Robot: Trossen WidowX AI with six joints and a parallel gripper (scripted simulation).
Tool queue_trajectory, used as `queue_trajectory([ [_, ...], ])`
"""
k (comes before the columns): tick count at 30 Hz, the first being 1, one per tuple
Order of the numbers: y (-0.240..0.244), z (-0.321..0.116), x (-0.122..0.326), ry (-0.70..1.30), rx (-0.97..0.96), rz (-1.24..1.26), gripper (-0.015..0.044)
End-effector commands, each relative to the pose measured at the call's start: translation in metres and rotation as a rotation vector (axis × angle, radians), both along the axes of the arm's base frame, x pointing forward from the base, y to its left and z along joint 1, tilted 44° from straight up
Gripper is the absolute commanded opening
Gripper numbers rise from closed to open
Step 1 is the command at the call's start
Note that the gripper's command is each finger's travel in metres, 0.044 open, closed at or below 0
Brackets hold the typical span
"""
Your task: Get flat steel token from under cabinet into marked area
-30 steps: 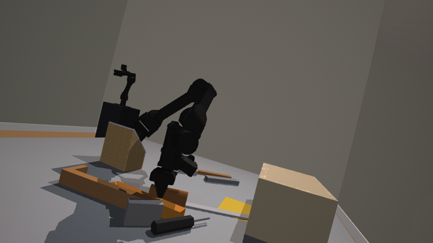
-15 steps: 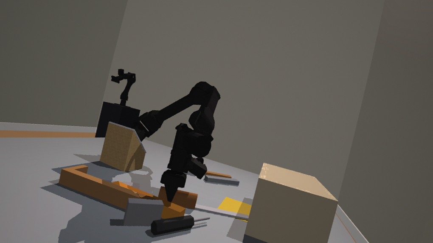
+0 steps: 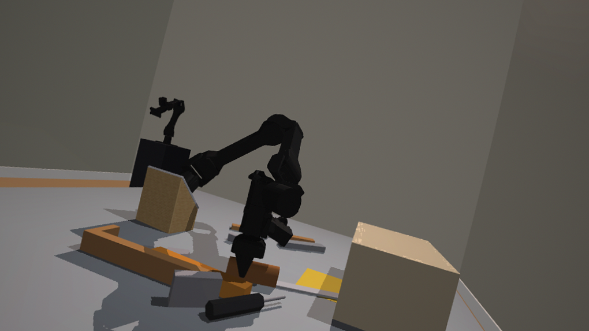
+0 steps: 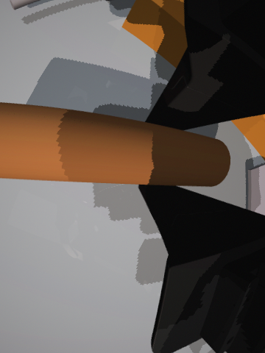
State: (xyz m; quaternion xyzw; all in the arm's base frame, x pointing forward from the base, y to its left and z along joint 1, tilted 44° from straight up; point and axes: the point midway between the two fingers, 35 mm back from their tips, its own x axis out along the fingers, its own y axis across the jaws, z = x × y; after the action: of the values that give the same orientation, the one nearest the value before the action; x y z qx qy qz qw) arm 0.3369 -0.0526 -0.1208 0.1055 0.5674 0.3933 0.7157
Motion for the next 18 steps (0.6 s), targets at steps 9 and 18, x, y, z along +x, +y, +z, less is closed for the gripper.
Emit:
queue_trajectory([
  [9, 0.005, 0.006, 0.018, -0.002, -0.004, 0.001, 0.0000],
  [18, 0.008, 0.010, 0.030, -0.003, -0.003, 0.001, 0.0000],
])
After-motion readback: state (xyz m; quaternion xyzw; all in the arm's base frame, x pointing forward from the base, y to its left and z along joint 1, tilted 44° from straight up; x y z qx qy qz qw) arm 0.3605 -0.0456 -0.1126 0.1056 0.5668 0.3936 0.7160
